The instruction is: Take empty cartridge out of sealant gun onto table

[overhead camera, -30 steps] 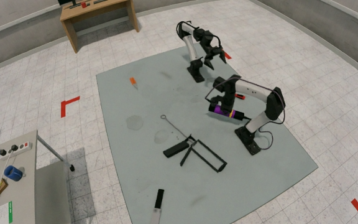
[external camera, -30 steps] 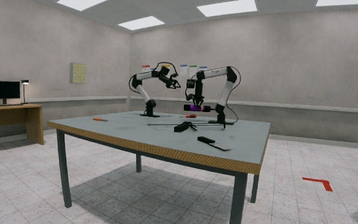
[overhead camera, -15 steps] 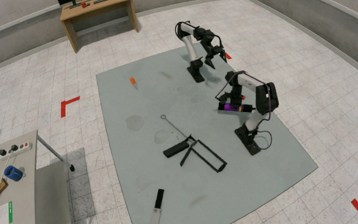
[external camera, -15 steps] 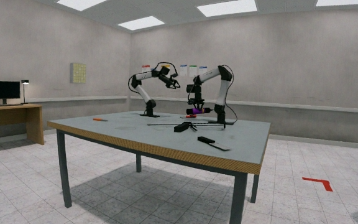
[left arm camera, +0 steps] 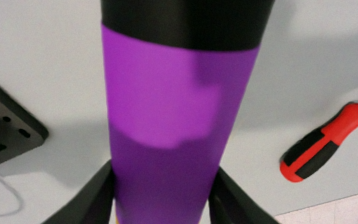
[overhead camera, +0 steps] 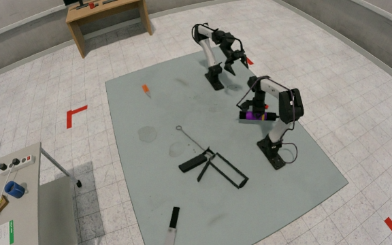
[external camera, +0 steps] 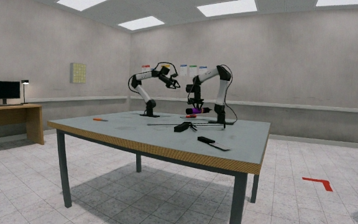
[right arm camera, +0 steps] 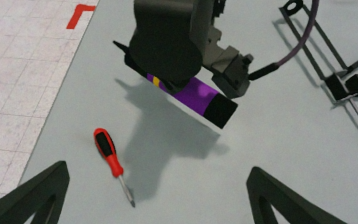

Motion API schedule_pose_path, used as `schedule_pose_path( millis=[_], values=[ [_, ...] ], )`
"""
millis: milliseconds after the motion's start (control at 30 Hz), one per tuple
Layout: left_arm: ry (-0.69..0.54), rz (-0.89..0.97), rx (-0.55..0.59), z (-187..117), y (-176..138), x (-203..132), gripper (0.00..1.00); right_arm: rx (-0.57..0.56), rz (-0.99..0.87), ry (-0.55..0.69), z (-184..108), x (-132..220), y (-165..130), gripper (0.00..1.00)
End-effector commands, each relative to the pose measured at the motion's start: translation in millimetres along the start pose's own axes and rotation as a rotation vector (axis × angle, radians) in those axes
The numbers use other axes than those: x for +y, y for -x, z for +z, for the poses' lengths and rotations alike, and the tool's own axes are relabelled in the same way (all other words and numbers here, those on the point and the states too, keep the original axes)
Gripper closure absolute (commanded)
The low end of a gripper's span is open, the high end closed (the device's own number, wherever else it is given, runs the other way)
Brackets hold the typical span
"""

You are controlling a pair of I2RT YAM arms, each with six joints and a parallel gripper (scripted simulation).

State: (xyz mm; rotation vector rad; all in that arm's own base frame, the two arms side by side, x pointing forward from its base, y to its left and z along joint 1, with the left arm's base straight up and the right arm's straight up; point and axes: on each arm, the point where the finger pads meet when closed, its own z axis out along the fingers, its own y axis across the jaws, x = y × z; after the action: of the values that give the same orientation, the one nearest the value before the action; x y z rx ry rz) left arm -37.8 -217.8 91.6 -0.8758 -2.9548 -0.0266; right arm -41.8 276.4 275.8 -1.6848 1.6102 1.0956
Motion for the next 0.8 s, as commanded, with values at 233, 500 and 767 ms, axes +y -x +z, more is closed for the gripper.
schedule_pose_path(
  millis=[233,500,767],
  values=[
    [-0.051,-0.027,-0.037,33,12,-17,0.59,-0.046,-0.005,0.006,-11,4,16,0.00],
    [-0.005,-0.028,-0.015,51,7,-6,0.59,-0.046,-0.005,0.006,-11,4,16,0.00],
    [-0.007,-0.026,-0.016,49,7,-7,0.59,-0.046,-0.005,0.006,-11,4,16,0.00]
  ],
)
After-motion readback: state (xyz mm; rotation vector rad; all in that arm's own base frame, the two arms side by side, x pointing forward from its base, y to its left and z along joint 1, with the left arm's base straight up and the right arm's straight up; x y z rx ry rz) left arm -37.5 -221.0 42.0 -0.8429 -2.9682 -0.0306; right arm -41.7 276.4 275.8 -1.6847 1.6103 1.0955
